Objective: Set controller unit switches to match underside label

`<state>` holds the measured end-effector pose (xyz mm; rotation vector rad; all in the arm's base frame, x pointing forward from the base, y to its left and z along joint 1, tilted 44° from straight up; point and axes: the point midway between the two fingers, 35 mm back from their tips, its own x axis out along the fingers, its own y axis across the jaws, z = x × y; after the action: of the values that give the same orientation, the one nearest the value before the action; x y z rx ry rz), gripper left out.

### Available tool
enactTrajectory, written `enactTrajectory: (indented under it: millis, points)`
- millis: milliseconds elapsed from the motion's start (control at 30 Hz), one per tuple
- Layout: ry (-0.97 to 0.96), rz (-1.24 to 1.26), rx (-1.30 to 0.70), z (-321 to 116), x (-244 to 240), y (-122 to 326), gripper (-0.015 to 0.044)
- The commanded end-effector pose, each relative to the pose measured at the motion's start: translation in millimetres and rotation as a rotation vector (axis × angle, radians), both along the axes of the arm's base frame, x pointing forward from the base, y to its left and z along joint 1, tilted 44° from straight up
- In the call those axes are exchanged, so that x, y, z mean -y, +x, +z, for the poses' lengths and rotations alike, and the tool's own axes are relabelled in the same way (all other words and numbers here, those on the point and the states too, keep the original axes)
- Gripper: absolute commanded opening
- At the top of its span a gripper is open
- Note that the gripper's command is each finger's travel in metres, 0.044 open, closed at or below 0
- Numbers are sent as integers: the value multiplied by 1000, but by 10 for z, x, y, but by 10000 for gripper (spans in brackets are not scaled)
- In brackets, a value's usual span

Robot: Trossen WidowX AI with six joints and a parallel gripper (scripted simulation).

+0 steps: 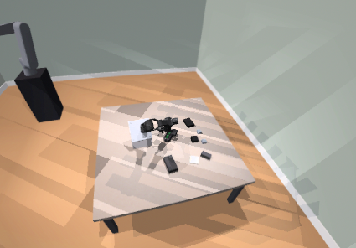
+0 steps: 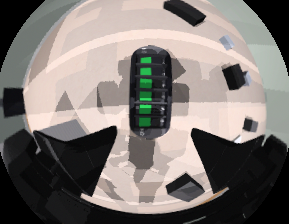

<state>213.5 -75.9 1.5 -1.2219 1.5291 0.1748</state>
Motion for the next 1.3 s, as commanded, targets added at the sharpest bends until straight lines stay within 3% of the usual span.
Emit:
enactTrajectory:
  millis: [0, 933, 1267]
  points:
    - [1, 3, -15, -79, 44, -25, 440]
    - [-4, 3, -15, -365, 345, -41, 440]
    - [-4, 3, -15, -365, 345, -41, 373]
